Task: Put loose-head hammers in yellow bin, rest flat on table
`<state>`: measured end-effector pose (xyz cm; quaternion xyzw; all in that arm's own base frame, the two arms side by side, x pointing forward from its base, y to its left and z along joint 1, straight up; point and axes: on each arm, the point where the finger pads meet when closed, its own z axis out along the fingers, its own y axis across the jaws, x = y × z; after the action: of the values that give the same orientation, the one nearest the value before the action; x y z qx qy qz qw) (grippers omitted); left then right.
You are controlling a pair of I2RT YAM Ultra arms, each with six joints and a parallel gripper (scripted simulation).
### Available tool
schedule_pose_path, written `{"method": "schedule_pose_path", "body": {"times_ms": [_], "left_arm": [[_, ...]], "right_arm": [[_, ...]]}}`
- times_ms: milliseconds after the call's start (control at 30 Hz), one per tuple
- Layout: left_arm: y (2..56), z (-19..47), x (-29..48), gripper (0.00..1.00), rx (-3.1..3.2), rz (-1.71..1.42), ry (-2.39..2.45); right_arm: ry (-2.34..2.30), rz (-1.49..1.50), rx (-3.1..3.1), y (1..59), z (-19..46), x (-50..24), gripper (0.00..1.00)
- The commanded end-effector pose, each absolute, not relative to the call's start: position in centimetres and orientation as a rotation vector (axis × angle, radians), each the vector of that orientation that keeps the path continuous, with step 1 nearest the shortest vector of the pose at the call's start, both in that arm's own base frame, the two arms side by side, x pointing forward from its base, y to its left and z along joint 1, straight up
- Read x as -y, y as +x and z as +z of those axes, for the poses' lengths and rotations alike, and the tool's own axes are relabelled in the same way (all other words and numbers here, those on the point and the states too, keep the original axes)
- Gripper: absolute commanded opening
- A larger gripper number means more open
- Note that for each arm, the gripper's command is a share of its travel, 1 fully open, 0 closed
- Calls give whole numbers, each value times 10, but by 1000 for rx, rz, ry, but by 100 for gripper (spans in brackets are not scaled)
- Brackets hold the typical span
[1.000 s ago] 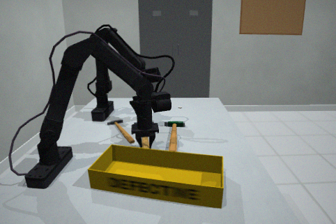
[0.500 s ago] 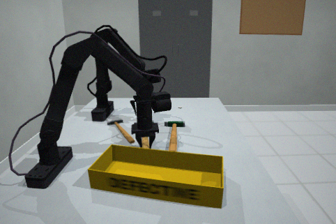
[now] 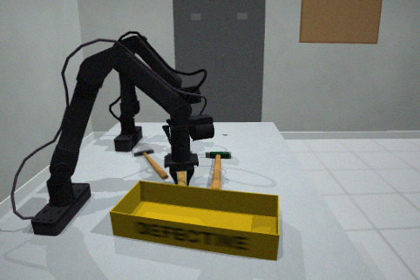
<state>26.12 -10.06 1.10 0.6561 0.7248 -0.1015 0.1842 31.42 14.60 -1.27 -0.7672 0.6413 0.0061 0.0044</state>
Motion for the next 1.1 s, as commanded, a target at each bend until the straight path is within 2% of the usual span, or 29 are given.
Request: {"method": "schedule_pose_path", "body": {"times_ms": [0,100,667,700,767,867,1067], "left_arm": [[263,13,103,100,-2025,-310,1843],[263,13,103,100,-2025,-310,1843],[263,13,103,100,-2025,-310,1843],[263,13,103,100,-2025,-310,1843],[263,13,103,100,-2025,-310,1843],[263,13,103,100,-2025,-310,1843],[263,13,103,100,-2025,-310,1843]], "right_arm": [[-2403,-12,-1999,316,-7,-144,24],[-2406,-6,-2007,312,-9,-142,52],[-2366,-41,-1982,316,26,-149,53],[-2364,-40,-1983,317,27,-145,65],[-2364,-40,-1983,317,27,-145,65],[-2363,-40,-1985,318,40,-142,99],[-2378,-31,-1994,316,65,-144,100]]}}
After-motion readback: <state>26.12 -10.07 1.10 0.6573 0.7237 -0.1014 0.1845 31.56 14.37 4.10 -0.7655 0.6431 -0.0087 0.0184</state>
